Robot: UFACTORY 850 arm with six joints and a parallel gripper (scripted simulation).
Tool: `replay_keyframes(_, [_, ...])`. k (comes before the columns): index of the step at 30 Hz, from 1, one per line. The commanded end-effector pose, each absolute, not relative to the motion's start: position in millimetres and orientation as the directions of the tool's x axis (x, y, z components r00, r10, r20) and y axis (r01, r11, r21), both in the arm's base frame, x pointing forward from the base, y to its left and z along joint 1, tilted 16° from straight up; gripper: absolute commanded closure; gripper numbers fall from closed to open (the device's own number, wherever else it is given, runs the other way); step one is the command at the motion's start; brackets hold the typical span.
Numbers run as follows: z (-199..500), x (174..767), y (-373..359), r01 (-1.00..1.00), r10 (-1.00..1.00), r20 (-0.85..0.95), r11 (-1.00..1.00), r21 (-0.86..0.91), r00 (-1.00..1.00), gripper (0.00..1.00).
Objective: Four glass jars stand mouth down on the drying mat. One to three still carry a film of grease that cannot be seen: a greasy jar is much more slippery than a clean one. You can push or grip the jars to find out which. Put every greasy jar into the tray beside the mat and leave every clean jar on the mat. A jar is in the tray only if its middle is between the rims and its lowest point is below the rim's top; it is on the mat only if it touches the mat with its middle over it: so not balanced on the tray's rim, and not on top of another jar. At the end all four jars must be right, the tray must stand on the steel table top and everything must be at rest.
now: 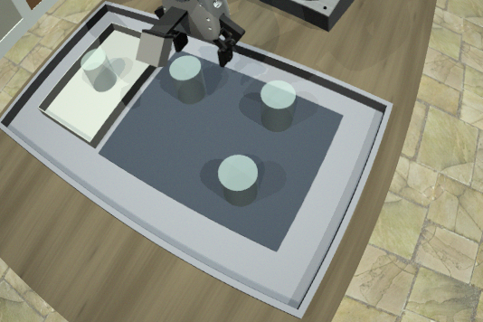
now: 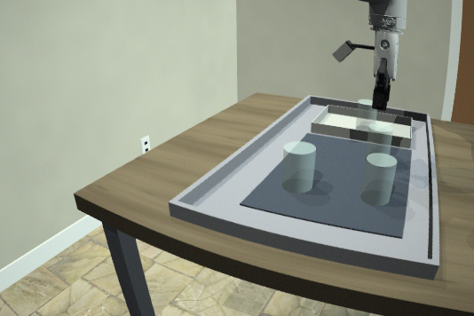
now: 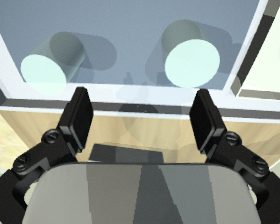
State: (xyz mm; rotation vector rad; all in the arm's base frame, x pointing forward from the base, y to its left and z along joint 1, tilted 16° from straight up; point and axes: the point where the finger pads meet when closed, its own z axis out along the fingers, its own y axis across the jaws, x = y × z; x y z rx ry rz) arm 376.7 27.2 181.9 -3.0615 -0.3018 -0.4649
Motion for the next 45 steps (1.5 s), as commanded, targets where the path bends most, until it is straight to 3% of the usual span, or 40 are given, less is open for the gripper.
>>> replay_keyframes(1, [181.1, 368.6, 53.8, 0.18, 0.183, 0.273, -0.983, 0.037, 0.945, 0.0])
replay_keyframes(14, [171.3, 328.9, 153.3, 0.18, 0.183, 0.273, -0.983, 0.037, 0.945, 0.0])
replay_keyframes(27, [118.4, 344.0, 154.1, 0.18, 0.183, 0.273, -0.983, 0.037, 0.945, 0.0])
replay_keyframes(45, [108.8, 346.7, 154.2, 0.18, 0.183, 0.273, -0.983, 0.037, 0.945, 0.0])
